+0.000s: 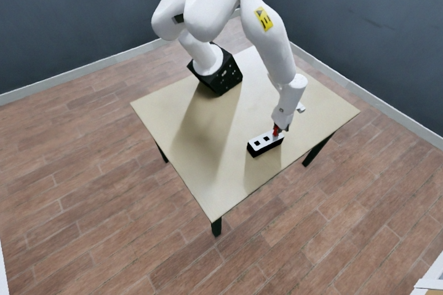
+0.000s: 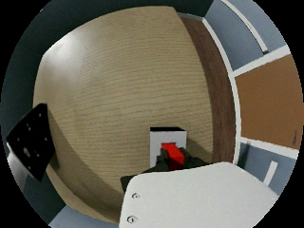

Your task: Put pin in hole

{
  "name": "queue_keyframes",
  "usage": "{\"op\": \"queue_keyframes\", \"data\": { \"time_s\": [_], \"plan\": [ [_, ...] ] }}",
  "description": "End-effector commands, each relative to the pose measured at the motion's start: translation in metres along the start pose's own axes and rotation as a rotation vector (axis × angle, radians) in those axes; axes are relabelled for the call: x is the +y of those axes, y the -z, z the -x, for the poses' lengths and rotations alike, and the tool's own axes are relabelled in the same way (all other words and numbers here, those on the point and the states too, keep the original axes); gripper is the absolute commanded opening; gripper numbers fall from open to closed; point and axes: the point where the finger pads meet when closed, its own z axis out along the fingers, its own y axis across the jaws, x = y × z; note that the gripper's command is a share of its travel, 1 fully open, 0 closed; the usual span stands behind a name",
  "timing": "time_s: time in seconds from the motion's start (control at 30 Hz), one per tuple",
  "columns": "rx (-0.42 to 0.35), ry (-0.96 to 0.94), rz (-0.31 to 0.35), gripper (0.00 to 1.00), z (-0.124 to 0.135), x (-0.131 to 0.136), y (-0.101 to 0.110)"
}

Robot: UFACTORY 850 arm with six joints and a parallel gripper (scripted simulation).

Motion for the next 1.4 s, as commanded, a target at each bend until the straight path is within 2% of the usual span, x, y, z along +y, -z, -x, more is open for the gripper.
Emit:
{"op": "queue_keyframes", "data": {
  "time_s": [0.0,1.37],
  "plan": [
    [0.001,0.0,0.002,0.0,-0.0003,0.0008,0.0008],
    [0.0,0.0,0.002,0.0,-0.0001,0.0018,-0.0021]
  ]
}}
